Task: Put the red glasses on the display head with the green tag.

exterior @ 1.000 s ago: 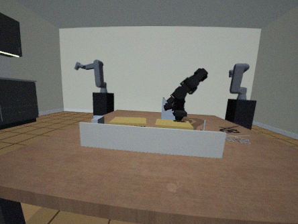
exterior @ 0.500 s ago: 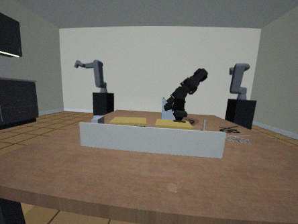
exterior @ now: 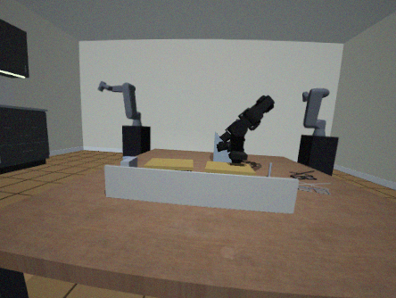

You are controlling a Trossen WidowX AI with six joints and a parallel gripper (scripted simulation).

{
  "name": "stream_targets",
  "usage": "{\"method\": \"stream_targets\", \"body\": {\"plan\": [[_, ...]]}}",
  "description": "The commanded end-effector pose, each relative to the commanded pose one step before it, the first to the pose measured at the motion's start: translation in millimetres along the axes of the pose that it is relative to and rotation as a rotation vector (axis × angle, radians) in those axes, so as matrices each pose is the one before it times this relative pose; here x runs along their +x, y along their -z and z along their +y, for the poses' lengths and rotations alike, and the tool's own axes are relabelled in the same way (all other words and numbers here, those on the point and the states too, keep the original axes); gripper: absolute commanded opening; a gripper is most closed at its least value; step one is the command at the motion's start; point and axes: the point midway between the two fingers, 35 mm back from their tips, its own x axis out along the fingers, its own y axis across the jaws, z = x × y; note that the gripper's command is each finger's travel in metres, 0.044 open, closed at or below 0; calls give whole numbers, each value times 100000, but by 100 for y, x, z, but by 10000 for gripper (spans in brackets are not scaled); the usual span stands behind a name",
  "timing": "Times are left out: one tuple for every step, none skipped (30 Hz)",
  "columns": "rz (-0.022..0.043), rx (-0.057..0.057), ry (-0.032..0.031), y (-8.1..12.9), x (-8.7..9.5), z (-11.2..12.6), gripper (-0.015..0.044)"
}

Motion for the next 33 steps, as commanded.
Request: {"method": "stream_targets", "body": {"plan": [[0, 0, 0, 0, 0, 0, 26], [0, 0, 0, 0, 0, 0, 53], [0, 0, 0, 0, 0, 0, 79], [0, 0, 0, 0, 0, 0, 105], [0, 0, 0, 0, 0, 0, 107], [0, 0, 0, 0, 0, 0, 107], [0, 0, 0, 0, 0, 0, 107], [0, 0, 0, 0, 0, 0, 107], [0, 0, 0, 0, 0, 0, 107], [0, 0, 0, 0, 0, 0, 107], [0, 0, 0, 0, 0, 0, 107], [0, 0, 0, 0, 0, 0, 107], [12, 11, 14, 17, -250, -1, 107], [31, 25, 31, 38, -544, -8, 107], [46, 29, 35, 48, -626, -19, 107], [71, 36, 43, 65, -770, -38, 107], [79, 32, 38, 65, -700, -49, 107], [32, 12, 14, 25, -256, -21, 107], [0, 0, 0, 0, 0, 0, 107], [0, 0, 0, 0, 0, 0, 107], [0, 0, 0, 0, 0, 0, 107], [0, 0, 0, 0, 0, 0, 107], [-3, 6, 6, -2, -38, -146, 107], [-5, 10, 10, -3, -65, -255, 107], [-6, 15, 15, -5, -94, -385, 107], [-6, 17, 17, -6, -101, -436, 107], [-6, 20, 20, -7, -113, -523, 107], [-5, 25, 25, -8, -127, -645, 107], [-3, 27, 27, -9, -124, -698, 107], [0, 18, 18, -6, -75, -464, 107], [0, 6, 6, -2, -24, -156, 107], [0, 0, 0, 0, 0, 0, 107], [0, 0, 0, 0, 0, 0, 107]]}}
